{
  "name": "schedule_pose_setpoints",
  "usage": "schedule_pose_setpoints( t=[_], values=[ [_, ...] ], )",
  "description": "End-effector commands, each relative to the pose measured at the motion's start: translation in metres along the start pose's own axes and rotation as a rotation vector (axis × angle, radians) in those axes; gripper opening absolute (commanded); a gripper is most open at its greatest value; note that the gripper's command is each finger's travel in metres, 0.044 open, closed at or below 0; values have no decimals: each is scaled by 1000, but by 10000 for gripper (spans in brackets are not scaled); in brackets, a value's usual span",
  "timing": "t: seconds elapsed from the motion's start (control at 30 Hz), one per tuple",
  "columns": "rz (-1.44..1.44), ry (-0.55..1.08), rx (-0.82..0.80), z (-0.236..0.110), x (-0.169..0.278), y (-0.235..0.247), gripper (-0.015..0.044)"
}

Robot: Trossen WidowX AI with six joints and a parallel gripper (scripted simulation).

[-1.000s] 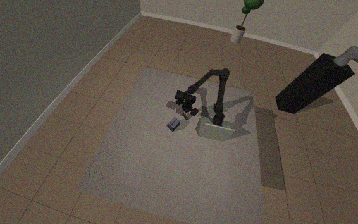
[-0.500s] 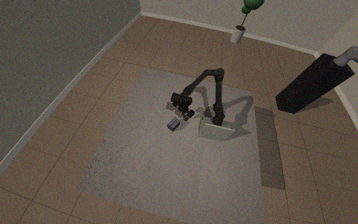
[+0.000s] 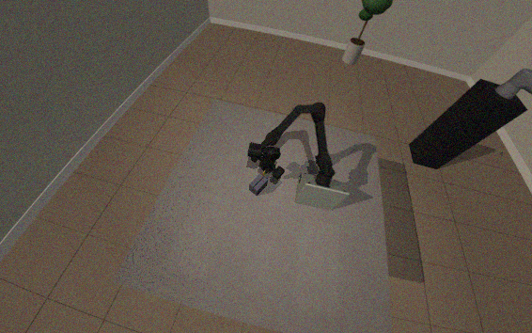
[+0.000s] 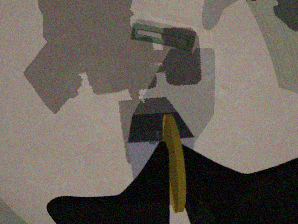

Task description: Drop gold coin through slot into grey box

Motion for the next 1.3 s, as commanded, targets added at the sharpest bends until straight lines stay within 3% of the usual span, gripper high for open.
schedule_pose_setpoints(
  t=[0.0,0.6,1.27],
  values=[
    [8,4,1,-1,12,0,0],
    [27,-4,-5,2,58,-7,0],
    [24,-7,-6,2,56,-7,0]
  ],
)
Point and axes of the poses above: the point midway between the two fingers, 35 mm back from their tips, its own z axis out along the fingers, its own y axis across the jaws, x = y × z, the point moved 6 cm from there along -z, back along the fingers, and after that the axes turned 9 degrees about z, right-handed, at the moved point
